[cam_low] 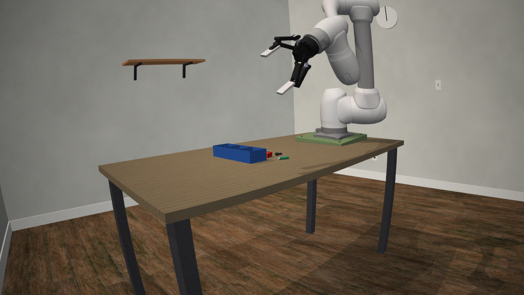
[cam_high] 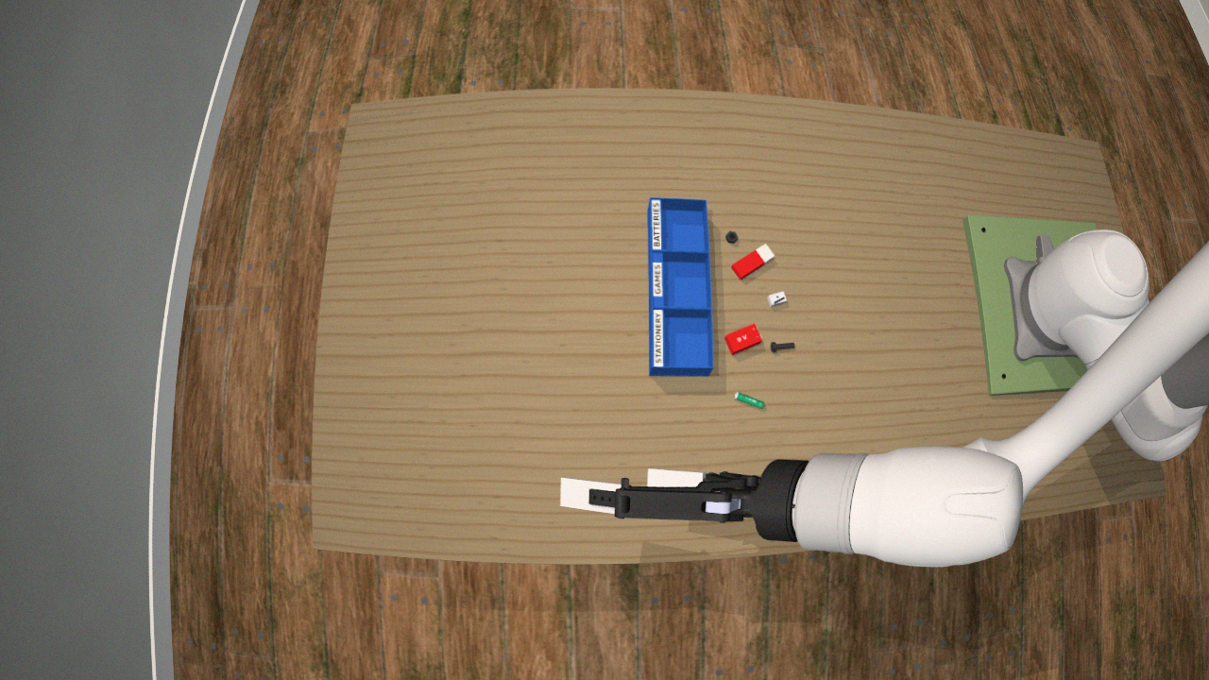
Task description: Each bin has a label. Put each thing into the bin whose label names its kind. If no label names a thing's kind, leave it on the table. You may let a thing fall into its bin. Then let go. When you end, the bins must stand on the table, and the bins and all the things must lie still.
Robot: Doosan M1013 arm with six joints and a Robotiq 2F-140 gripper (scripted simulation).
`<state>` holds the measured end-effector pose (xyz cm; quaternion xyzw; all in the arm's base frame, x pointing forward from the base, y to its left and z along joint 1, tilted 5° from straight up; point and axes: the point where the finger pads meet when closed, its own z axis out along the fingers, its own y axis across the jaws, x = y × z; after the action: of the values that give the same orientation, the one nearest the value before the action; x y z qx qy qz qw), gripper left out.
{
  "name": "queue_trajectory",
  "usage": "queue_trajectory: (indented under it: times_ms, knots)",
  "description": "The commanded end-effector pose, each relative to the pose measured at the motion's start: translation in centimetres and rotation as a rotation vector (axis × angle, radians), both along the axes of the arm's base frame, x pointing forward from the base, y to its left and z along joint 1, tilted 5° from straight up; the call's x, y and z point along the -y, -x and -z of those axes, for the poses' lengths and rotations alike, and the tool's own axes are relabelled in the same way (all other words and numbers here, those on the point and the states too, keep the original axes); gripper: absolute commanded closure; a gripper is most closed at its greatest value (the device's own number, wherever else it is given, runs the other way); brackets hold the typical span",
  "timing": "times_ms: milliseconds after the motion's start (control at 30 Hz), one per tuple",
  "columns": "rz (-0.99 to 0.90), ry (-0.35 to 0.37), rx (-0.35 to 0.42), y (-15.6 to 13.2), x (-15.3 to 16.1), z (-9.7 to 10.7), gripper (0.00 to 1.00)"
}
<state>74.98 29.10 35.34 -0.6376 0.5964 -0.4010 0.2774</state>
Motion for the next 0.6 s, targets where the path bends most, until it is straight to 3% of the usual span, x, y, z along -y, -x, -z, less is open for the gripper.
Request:
queue_trajectory:
  times_ms: [0, 533, 567]
  knots:
    - [0.0, 0.0, 0.0, 0.0, 0.0, -0.01, 0.0]
    - [0.0, 0.0, 0.0, 0.0, 0.0, -0.01, 0.0]
    - [0.0, 0.0, 0.0, -0.05, -0.03, 0.82, 0.95]
